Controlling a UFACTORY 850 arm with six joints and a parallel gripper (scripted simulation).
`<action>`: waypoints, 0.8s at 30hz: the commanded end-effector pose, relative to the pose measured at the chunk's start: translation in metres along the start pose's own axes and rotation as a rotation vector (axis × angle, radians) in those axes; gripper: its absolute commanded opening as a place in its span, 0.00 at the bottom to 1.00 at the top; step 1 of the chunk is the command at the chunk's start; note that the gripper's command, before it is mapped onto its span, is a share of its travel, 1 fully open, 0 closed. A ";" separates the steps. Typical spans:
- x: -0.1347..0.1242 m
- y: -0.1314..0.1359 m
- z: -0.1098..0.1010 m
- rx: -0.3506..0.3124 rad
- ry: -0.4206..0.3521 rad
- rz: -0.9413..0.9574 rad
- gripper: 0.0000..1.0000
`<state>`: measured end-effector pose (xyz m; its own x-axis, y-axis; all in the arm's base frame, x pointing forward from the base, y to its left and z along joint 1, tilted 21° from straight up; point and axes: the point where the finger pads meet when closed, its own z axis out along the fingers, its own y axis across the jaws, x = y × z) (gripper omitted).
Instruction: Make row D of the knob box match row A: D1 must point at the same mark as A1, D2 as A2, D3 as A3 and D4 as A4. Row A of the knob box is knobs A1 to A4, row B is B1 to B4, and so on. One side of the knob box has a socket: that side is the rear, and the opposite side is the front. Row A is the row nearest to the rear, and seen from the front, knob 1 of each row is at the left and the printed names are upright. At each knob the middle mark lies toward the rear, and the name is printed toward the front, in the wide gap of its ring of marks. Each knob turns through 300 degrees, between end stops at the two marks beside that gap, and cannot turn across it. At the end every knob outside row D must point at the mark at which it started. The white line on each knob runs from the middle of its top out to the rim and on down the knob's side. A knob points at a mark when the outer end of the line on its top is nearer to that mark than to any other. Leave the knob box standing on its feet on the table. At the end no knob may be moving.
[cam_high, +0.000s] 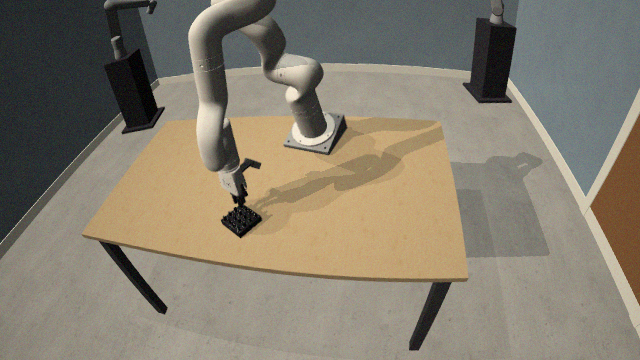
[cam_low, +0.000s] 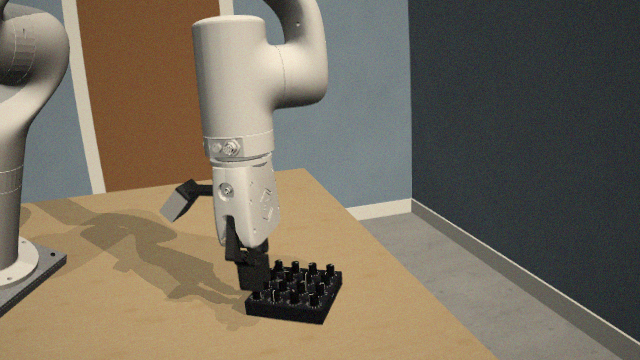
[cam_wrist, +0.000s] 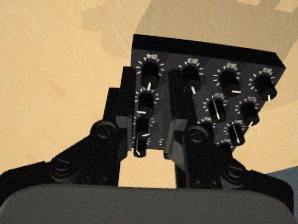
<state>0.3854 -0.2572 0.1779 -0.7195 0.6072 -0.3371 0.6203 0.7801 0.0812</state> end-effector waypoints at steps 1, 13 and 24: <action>-0.001 0.000 0.000 -0.002 -0.005 0.000 0.19; -0.001 0.000 0.000 -0.002 -0.005 0.000 0.19; -0.001 0.000 0.004 -0.003 -0.005 0.000 0.19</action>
<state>0.3861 -0.2575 0.1757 -0.7194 0.6071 -0.3374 0.6201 0.7803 0.0818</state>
